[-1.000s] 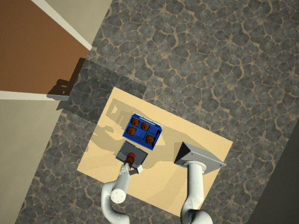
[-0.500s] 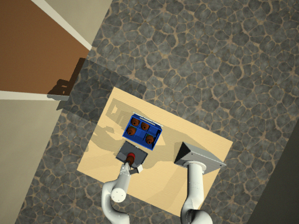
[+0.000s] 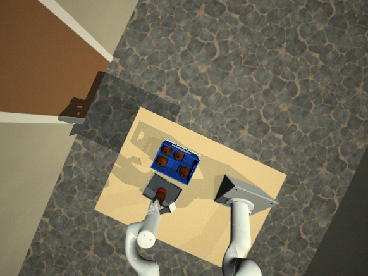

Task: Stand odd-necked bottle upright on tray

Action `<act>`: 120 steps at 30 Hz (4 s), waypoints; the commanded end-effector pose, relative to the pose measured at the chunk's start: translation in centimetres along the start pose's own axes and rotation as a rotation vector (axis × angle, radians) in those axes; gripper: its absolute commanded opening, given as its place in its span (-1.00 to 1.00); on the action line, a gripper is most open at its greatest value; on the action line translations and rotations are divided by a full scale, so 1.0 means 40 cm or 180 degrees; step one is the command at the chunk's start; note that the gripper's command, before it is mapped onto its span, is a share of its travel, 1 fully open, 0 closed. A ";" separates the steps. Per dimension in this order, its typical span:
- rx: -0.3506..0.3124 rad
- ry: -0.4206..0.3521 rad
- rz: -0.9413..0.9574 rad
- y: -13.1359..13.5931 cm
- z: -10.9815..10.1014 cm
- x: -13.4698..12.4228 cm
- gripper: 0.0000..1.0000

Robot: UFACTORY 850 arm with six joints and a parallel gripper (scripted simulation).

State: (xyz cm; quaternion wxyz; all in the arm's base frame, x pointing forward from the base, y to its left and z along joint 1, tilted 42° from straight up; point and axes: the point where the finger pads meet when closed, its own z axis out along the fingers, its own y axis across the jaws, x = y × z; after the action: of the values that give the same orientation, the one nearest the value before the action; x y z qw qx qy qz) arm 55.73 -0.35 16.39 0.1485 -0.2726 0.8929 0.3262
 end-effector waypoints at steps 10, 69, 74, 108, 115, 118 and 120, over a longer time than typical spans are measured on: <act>0.0004 -0.0004 -0.0002 -0.001 0.006 -0.002 -1.00; 0.0004 -0.0004 -0.0002 -0.001 0.008 -0.002 1.00; 0.0004 -0.0004 -0.0002 -0.001 0.008 -0.002 1.00; 0.0004 -0.0004 -0.0002 -0.001 -0.069 -0.002 1.00; 0.0004 -0.0004 -0.0002 -0.001 -0.109 -0.002 1.00; 0.0004 -0.0004 -0.0002 -0.001 -0.129 -0.002 1.00; 0.0004 -0.0004 -0.0002 -0.001 -0.142 -0.002 1.00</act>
State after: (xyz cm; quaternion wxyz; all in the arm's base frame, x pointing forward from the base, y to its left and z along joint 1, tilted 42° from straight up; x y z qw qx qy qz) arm 55.32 -3.56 19.99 0.1486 -0.2726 0.8929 0.3261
